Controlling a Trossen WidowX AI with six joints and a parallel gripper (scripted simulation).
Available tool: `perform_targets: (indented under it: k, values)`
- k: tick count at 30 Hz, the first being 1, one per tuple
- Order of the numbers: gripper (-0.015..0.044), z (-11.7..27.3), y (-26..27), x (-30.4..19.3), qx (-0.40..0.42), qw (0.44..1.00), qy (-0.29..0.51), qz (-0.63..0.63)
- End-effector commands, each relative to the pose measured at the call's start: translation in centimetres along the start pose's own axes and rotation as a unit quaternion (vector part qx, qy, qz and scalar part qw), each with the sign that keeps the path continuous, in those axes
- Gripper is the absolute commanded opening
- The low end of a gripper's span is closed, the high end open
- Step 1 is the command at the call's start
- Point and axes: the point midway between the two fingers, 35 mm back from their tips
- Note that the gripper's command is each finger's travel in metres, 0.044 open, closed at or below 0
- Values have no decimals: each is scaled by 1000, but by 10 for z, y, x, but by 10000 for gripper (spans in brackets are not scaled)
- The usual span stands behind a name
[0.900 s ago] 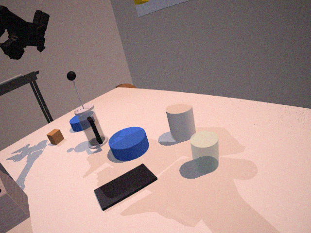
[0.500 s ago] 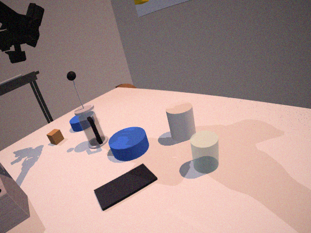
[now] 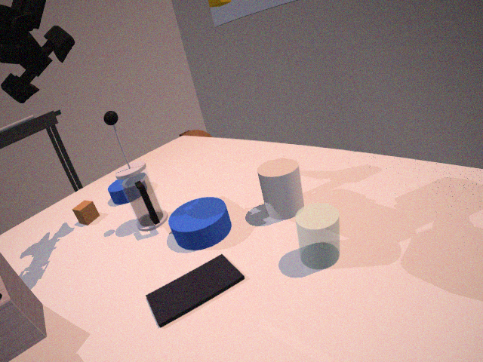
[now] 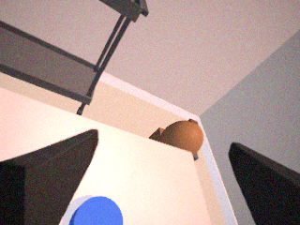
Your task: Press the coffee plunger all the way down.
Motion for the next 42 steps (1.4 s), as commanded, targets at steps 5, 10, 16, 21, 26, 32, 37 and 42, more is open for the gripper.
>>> perform_targets:
  k: [5,10,16,21,26,32,37,42]
  values:
    - [440,89,-9,-91,-242,899,200,-306]
    - [440,136,-5,-125,-372,803,230,-404]
    - [440,134,4,-143,-387,791,230,-414]
    - [440,122,26,-176,-386,792,230,-413]
    - [440,122,24,-176,-385,793,230,-413]
    - [440,118,22,-180,-385,793,230,-413]
    - [440,113,18,-186,-385,793,230,-413]
    - [440,109,15,-191,-385,793,230,-413]
Point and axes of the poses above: the point midway between the two fingers, 35 mm back from their tips, its own z axis back along the fingers, its own y axis across the jaws, x = y × z, and after that the axes turned 1 degree about z, right-handed
